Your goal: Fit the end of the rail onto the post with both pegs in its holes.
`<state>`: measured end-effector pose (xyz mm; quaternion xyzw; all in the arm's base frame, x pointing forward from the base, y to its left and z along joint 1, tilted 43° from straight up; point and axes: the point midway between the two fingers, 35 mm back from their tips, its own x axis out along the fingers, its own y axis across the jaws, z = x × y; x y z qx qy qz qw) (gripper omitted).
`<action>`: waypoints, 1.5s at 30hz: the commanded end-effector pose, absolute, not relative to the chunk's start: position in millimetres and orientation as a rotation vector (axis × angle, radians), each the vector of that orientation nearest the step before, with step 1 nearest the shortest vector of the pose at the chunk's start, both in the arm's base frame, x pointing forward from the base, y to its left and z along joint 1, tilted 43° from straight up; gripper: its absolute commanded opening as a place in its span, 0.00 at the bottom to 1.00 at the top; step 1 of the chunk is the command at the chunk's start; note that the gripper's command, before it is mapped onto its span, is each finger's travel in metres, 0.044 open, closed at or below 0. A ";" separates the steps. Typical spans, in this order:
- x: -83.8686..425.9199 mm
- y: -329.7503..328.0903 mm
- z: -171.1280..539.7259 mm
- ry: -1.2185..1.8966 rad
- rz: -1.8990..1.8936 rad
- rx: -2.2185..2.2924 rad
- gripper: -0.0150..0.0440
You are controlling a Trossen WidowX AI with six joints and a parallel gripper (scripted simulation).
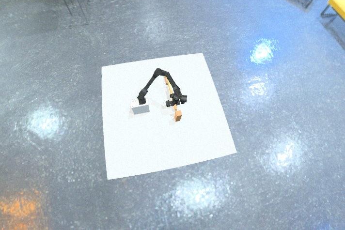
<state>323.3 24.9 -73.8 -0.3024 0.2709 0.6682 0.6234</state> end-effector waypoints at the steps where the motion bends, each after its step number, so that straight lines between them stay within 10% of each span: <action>1: 325.5 21.5 -69.5 0.611 1.522 -0.696 0.25; 45: 323.7 23.1 -72.4 0.611 1.522 -0.695 0.25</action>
